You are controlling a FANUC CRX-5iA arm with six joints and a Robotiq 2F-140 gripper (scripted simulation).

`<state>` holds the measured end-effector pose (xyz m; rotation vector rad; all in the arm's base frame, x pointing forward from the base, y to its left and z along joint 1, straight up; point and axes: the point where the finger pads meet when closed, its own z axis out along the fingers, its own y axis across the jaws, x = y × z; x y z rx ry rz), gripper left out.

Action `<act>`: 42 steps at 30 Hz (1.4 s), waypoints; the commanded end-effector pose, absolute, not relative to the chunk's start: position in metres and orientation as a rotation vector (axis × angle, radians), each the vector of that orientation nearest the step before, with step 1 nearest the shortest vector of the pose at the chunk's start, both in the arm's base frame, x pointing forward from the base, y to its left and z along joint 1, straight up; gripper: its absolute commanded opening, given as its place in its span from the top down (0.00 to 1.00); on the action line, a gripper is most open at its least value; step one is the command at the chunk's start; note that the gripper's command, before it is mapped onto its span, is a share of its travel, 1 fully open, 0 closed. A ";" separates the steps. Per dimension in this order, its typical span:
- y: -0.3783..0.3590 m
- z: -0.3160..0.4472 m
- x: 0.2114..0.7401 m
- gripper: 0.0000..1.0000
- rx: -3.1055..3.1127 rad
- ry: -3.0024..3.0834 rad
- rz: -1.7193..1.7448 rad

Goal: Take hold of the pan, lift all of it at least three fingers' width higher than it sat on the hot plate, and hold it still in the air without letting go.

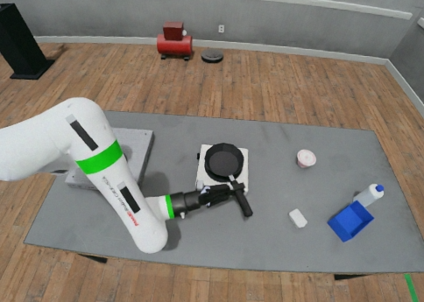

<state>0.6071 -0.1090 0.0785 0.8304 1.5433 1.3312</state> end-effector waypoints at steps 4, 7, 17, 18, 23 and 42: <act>-0.109 0.087 0.607 0.90 0.829 1.542 1.331; -0.109 0.091 0.607 0.90 0.829 1.542 1.331; -0.109 0.104 0.608 0.90 0.829 1.542 1.331; -0.109 0.105 0.608 0.90 0.829 1.542 1.331; -0.109 0.115 0.608 0.90 0.829 1.542 1.331; -0.109 0.148 0.608 0.90 0.829 1.542 1.331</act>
